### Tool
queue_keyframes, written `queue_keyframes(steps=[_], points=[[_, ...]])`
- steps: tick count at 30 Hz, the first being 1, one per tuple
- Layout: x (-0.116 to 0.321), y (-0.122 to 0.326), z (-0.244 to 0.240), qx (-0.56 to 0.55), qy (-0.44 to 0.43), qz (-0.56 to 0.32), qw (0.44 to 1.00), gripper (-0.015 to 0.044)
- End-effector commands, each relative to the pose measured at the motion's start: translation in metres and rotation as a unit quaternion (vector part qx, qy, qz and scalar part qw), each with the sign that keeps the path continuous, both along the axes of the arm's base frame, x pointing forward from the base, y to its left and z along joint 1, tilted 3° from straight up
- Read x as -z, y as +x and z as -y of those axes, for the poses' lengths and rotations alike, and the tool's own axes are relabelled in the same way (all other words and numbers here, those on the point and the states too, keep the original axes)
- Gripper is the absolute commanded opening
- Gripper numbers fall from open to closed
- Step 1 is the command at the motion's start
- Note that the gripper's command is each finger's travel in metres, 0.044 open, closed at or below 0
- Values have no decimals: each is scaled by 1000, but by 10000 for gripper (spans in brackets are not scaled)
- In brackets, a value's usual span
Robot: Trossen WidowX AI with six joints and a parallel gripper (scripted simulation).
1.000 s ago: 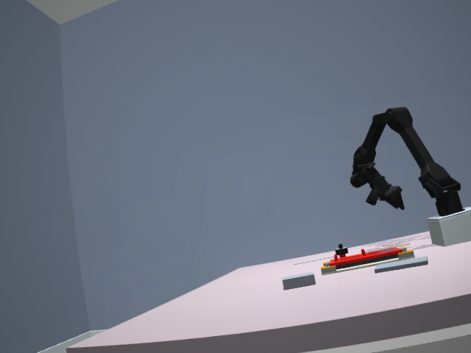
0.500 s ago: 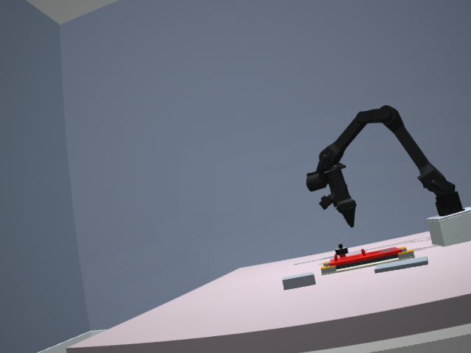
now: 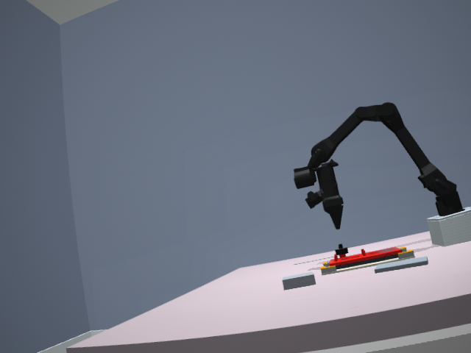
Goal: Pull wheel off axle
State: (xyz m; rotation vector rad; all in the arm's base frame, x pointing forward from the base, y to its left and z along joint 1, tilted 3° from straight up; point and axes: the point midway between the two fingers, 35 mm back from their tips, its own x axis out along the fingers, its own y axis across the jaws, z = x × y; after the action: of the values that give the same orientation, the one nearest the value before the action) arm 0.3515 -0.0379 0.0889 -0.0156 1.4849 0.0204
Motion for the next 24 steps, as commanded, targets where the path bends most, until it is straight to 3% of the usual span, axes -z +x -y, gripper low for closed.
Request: queue_keyframes(steps=[1,11,16,20,24], points=[[-1,2,-4,1,3,2,1000,300],[68,9,-6,1,3,2,1000,300],[74,9,-7,1,3,2,1000,300],[71,8,-6,-1,2,-2,1000,195],[71,8,-6,-1,2,-2,1000,168]])
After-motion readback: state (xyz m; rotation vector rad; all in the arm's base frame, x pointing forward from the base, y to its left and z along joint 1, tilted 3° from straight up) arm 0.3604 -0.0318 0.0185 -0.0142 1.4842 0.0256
